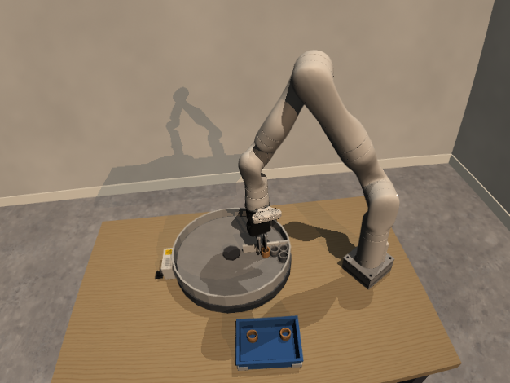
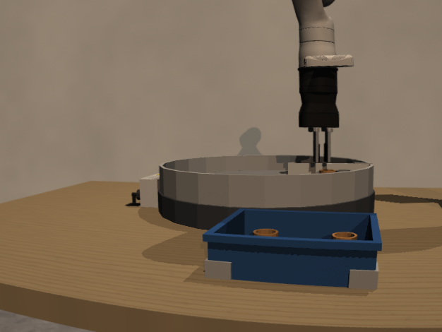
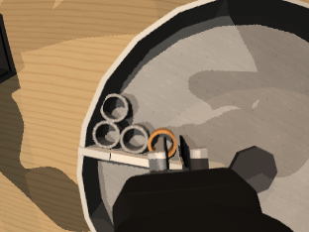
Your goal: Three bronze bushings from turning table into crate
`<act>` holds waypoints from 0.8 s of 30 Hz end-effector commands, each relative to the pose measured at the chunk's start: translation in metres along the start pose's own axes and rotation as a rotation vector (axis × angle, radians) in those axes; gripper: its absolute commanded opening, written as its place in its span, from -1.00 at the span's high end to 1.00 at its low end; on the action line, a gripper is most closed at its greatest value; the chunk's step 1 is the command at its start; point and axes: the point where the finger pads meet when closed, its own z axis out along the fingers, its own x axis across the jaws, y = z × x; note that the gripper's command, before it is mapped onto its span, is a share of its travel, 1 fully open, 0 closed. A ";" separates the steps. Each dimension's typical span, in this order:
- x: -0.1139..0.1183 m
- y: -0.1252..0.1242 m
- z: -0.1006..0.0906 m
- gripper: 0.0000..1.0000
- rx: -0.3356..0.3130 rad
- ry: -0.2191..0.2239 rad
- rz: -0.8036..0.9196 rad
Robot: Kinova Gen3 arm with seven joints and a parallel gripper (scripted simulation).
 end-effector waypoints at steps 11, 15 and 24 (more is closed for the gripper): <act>0.000 0.000 0.002 0.21 0.000 -0.001 0.001; 0.000 0.000 0.005 0.21 0.000 -0.001 0.001; 0.000 0.000 0.005 0.21 0.000 -0.001 0.001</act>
